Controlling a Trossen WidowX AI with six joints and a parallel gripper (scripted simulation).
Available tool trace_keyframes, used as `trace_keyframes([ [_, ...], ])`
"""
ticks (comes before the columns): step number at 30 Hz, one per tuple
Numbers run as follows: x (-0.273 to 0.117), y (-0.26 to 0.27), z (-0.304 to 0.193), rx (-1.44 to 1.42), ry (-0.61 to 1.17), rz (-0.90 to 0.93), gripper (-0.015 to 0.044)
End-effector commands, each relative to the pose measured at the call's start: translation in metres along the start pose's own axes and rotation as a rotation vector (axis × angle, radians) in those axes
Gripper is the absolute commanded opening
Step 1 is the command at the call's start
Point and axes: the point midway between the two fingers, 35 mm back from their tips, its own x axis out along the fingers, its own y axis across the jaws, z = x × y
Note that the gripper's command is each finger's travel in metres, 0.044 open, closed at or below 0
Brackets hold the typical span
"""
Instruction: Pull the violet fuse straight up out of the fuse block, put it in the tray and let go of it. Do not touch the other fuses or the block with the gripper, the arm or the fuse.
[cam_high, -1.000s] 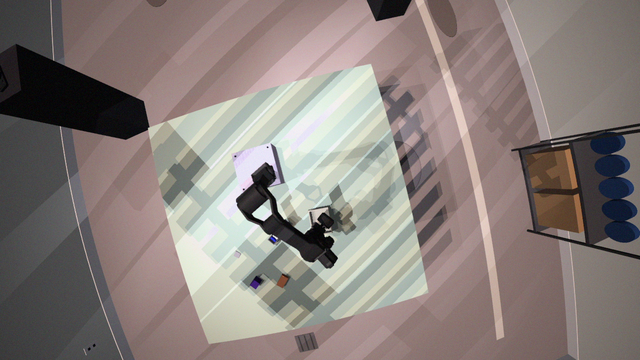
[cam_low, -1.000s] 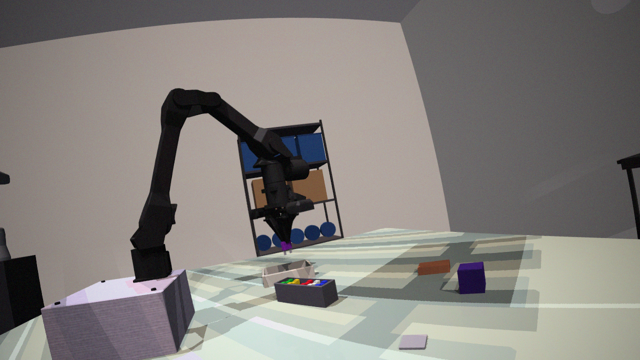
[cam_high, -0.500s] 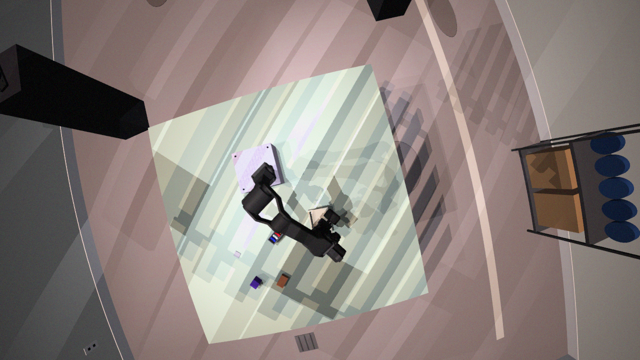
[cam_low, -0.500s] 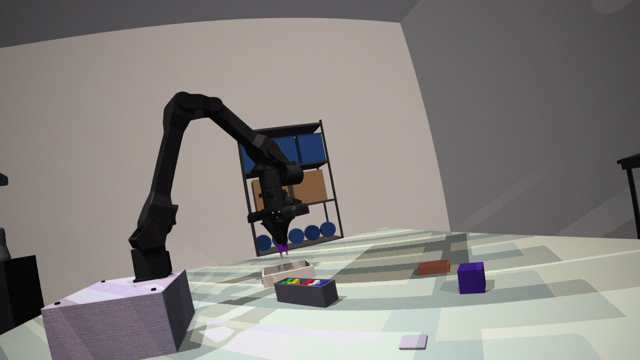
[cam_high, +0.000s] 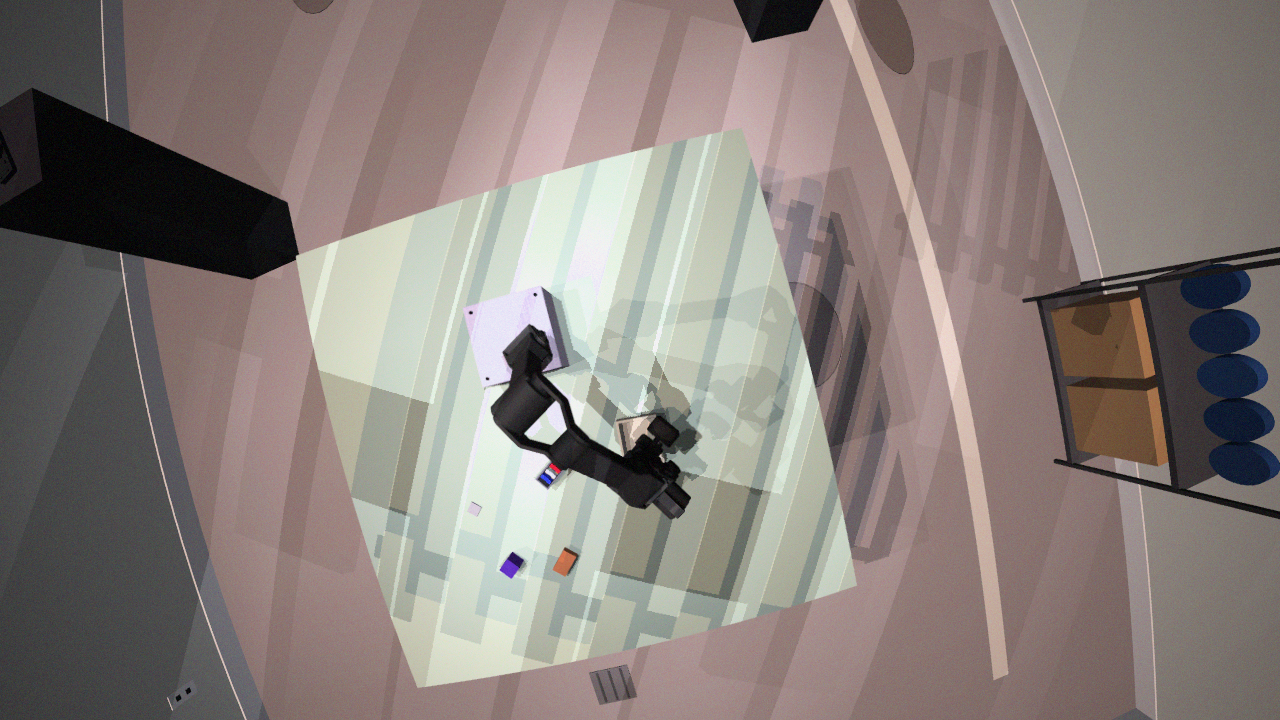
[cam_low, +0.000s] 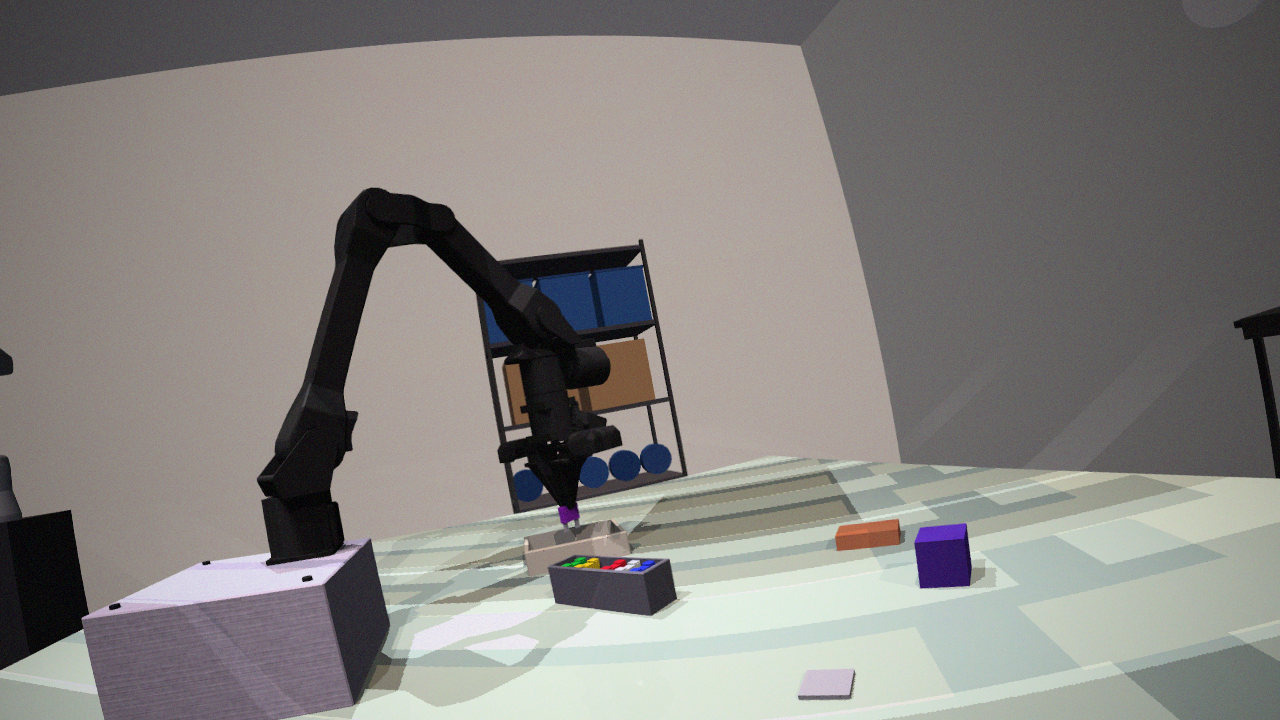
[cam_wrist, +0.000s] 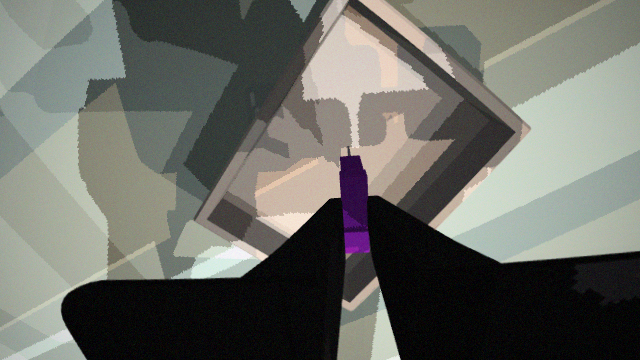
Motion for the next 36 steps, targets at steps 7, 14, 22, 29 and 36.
trace_keyframes([
  [7,0.011,-0.001,-0.003,0.006,0.015,-0.004,0.0],
  [14,0.008,0.0,-0.002,0.0,0.007,0.001,0.0131],
  [22,0.005,0.0,-0.002,0.001,0.008,0.0,0.033],
  [29,-0.029,0.0,-0.002,0.006,0.015,-0.004,0.033],
  [36,-0.029,0.0,-0.002,0.006,0.015,-0.004,0.033],
])
